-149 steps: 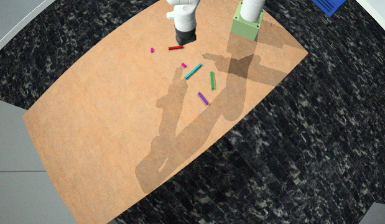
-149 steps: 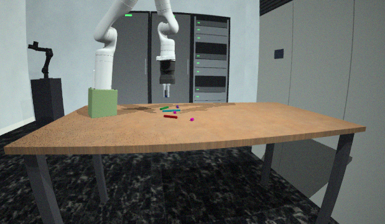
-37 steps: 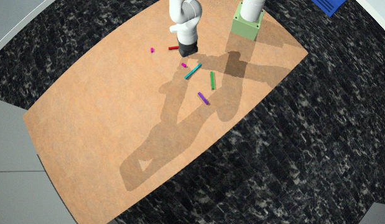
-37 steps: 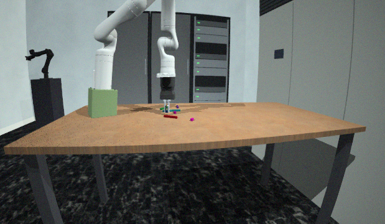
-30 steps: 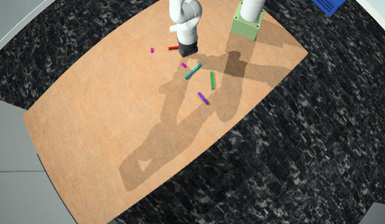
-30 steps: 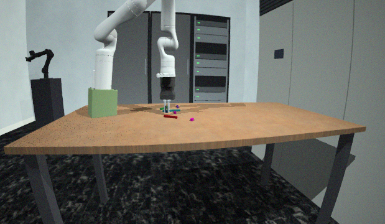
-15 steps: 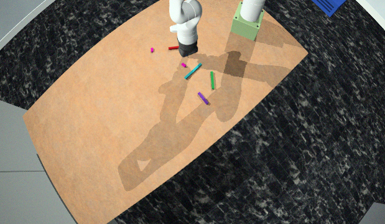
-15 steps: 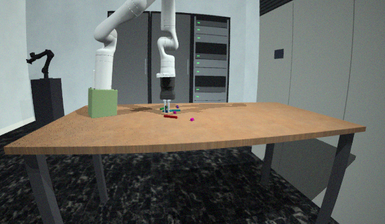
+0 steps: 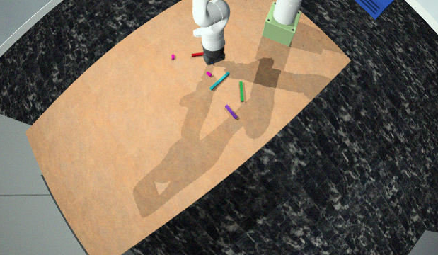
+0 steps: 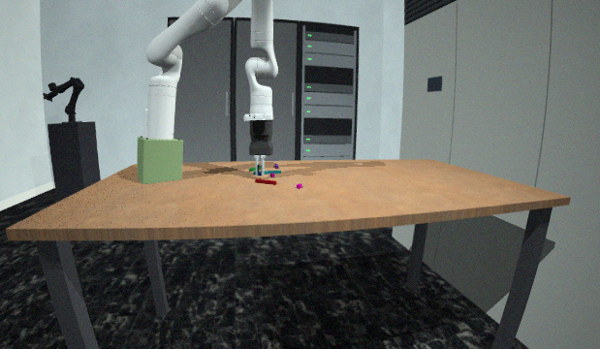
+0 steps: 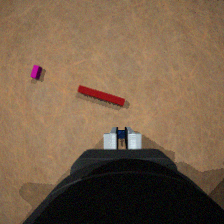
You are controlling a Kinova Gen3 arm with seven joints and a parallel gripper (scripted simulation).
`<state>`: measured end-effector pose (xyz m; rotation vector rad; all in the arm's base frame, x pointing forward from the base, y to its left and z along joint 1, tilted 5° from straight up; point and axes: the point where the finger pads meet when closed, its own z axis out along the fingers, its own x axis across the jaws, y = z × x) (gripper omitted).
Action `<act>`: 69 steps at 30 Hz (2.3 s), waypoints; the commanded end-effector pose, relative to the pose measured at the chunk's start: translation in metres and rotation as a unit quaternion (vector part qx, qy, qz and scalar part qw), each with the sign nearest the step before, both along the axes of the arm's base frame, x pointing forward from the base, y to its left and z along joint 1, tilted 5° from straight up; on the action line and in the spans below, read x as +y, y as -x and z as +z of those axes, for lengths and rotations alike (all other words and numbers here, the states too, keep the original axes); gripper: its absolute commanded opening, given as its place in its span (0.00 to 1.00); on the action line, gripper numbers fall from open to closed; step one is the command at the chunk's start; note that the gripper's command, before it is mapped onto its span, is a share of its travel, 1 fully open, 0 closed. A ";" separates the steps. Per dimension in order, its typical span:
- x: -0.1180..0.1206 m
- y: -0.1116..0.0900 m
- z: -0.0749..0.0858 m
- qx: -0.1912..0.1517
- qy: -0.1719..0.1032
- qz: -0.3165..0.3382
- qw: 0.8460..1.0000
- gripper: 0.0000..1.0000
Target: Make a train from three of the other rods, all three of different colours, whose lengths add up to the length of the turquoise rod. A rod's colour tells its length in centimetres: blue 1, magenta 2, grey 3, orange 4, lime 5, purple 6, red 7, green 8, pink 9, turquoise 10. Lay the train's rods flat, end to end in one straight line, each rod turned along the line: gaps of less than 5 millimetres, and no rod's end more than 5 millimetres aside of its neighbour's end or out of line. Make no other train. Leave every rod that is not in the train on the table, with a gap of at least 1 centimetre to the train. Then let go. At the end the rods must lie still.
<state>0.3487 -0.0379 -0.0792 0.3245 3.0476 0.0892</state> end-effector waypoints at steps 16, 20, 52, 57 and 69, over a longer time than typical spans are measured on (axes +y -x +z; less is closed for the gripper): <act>-0.002 0.000 -0.012 0.002 0.003 -0.006 1.000 0.24; -0.002 0.000 -0.013 0.002 0.003 -0.006 1.000 0.24; -0.002 0.000 -0.013 0.002 0.003 -0.006 1.000 0.24; -0.002 0.000 -0.013 0.002 0.003 -0.006 1.000 0.30; -0.002 0.000 -0.013 0.002 0.003 -0.006 1.000 0.48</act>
